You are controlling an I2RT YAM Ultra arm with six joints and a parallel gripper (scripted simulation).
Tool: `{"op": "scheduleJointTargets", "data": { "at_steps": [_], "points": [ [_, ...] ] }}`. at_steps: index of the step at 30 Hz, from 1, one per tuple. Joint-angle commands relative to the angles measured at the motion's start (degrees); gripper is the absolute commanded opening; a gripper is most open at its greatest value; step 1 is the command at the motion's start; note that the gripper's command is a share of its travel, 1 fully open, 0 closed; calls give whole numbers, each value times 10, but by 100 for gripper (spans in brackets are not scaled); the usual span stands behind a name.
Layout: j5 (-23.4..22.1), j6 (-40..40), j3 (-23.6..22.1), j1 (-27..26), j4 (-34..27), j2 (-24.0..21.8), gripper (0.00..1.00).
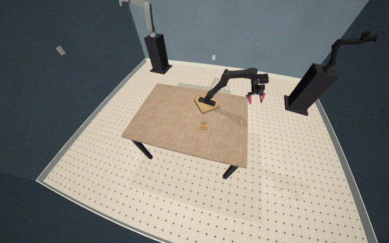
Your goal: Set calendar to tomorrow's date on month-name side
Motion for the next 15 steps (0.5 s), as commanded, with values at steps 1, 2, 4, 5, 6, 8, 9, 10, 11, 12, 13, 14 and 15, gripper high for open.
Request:
{"op": "scheduleJointTargets", "data": {
  "at_steps": [1,2,4,5,6,8,9,10,11,12,13,14,15],
  "points": [
    [7,0,6,1,-1,-8,100],
    [7,0,6,1,-1,-8,100],
    [2,1,16,-2,8,-19,100],
    [0,2,9,-7,5,-20,100],
    [-2,5,0,-10,1,-18,100],
    [-9,9,-8,-20,3,-17,100],
    [-13,12,-11,-28,5,-18,100],
    [-18,16,-16,-38,5,-20,100],
    [-24,21,-23,-51,5,-22,100],
    [-31,26,-32,-65,6,-25,100],
    [-39,32,-43,-82,6,-29,100],
    [-48,39,-56,-101,8,-33,100],
    [-59,47,-71,-123,9,-39,100]
  ]
}}
